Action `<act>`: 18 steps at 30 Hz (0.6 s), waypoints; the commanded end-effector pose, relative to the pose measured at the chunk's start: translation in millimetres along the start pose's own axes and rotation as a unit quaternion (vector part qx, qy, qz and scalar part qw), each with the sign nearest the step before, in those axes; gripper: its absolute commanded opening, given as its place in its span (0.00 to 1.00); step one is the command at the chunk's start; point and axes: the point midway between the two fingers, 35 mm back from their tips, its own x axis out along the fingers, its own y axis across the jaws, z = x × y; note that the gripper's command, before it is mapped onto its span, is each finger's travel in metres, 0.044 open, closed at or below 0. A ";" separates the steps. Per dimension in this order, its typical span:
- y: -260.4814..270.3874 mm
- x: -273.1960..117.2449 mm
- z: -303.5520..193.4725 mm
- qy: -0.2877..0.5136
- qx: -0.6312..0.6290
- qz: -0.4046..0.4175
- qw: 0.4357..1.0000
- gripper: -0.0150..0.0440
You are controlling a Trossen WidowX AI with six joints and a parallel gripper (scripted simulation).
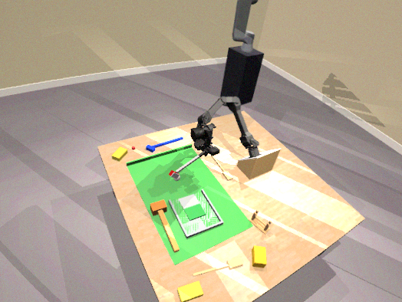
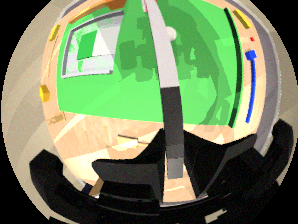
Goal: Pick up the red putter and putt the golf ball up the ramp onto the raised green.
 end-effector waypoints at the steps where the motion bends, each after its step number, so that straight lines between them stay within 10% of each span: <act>1: -30.5 -5.9 -21.5 0.003 0.077 -0.019 0.997 0.25; 18: -46.6 19.2 -34.3 0.008 0.116 -0.029 0.993 0.25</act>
